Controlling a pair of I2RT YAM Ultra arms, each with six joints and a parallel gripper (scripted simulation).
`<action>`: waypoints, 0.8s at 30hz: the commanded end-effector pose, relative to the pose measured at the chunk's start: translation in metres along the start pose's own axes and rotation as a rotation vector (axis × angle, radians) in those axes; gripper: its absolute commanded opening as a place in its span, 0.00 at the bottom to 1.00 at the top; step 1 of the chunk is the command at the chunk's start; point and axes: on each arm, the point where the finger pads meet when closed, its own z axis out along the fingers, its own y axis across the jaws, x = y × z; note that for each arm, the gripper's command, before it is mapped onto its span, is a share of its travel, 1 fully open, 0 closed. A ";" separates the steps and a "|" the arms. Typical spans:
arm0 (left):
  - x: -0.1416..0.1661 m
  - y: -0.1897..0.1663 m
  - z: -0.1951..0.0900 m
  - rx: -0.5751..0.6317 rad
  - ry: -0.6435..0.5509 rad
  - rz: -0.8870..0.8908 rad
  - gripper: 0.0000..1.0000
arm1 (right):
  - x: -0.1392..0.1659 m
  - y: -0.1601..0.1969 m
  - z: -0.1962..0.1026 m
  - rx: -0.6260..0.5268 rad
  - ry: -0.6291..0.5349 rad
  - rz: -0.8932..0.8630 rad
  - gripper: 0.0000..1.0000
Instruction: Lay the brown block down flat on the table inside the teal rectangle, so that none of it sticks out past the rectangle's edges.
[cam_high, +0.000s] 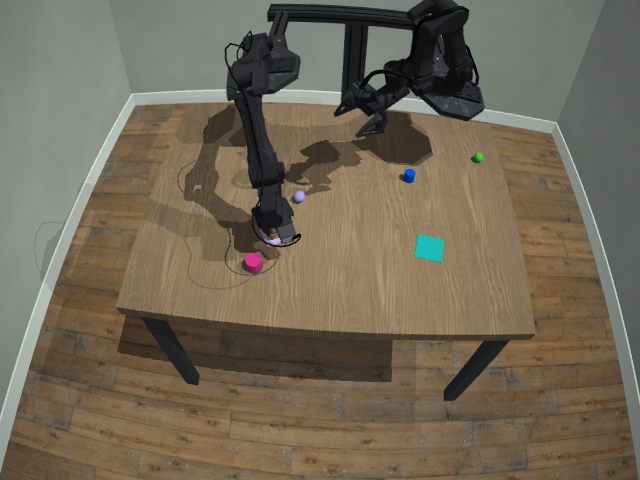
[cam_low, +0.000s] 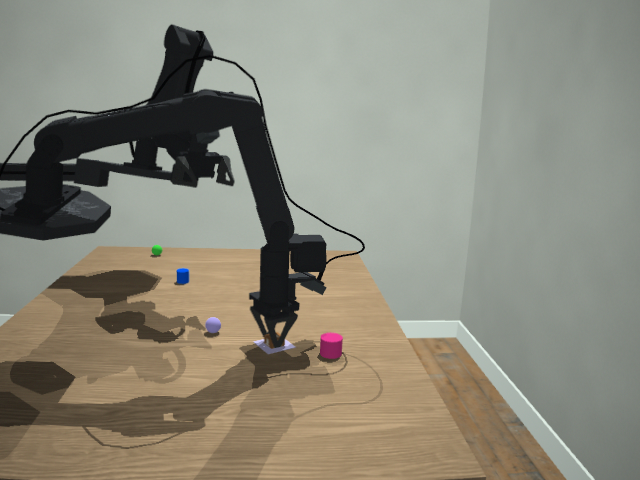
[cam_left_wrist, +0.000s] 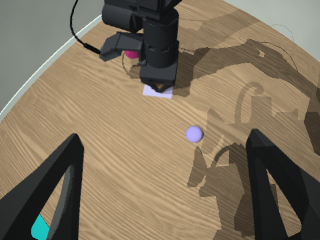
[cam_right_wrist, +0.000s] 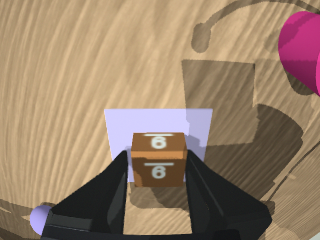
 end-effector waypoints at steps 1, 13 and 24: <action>-0.006 -0.002 -0.004 0.004 -0.012 0.009 1.00 | -0.008 -0.003 -0.003 0.006 -0.017 -0.002 0.38; -0.006 -0.001 -0.001 0.002 -0.014 0.002 1.00 | -0.008 -0.004 -0.003 0.008 -0.023 -0.007 0.14; -0.006 -0.001 -0.001 0.002 -0.014 0.002 1.00 | -0.003 0.002 -0.023 0.000 -0.005 -0.004 0.27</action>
